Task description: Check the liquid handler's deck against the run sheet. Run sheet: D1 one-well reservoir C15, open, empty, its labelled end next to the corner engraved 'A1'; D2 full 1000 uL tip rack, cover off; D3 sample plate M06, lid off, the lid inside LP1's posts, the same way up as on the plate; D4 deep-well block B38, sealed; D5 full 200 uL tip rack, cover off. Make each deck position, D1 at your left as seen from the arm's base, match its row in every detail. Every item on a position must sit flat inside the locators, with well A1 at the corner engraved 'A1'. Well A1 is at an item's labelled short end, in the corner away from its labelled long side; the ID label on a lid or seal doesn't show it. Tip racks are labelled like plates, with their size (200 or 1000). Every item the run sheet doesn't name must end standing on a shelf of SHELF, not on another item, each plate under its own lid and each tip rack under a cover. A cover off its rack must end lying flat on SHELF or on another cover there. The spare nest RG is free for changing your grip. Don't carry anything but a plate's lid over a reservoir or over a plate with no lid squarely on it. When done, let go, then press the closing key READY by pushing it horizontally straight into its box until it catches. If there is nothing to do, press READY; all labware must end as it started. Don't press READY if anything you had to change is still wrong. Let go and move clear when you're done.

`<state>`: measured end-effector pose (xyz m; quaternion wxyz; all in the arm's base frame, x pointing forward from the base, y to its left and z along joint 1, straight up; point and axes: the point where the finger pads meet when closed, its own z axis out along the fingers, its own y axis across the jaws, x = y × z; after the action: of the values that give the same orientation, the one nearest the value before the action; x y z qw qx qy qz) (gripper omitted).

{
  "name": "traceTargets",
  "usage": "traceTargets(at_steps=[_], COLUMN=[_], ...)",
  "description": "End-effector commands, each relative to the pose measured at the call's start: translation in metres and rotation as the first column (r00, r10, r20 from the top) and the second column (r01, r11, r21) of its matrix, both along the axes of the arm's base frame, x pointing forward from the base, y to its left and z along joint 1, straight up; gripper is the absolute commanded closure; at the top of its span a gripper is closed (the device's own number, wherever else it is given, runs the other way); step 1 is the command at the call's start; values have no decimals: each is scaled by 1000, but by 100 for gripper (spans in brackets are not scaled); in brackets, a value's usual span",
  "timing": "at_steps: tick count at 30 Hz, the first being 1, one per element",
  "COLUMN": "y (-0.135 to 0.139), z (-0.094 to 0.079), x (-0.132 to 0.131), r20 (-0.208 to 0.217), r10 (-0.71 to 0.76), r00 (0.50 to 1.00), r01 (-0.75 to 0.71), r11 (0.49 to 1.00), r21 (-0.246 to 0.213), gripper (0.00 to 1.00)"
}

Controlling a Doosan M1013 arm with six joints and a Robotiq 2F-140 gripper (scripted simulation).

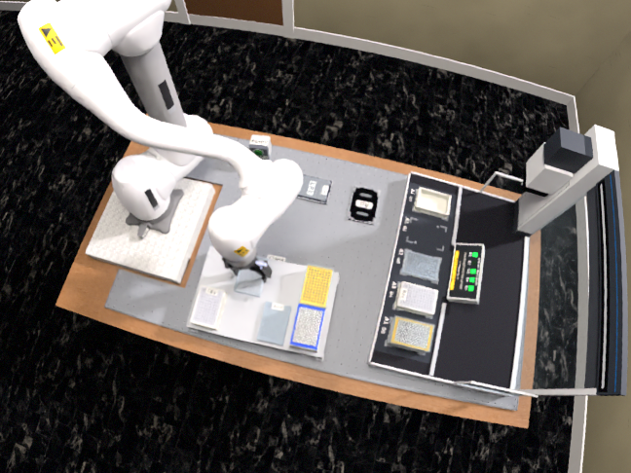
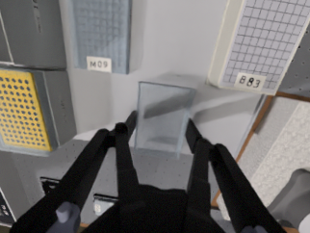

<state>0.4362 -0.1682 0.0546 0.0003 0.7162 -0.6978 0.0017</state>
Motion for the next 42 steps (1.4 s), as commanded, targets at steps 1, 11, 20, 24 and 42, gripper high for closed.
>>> traceTargets(at_steps=[1, 11, 20, 24, 42], y=[0, 0, 0, 0, 0], z=[-1, -3, -6, -7, -9], x=[0, 0, 0, 0, 0], r20=[1, 1, 1, 1, 1], r10=[0, 0, 0, 0, 0], r00=[1000, 1000, 1000, 1000, 1000], r01=[0, 0, 0, 0, 0], r11=[1000, 1000, 1000, 1000, 1000], r21=[0, 0, 0, 0, 0], gripper=[90, 90, 90, 90, 33])
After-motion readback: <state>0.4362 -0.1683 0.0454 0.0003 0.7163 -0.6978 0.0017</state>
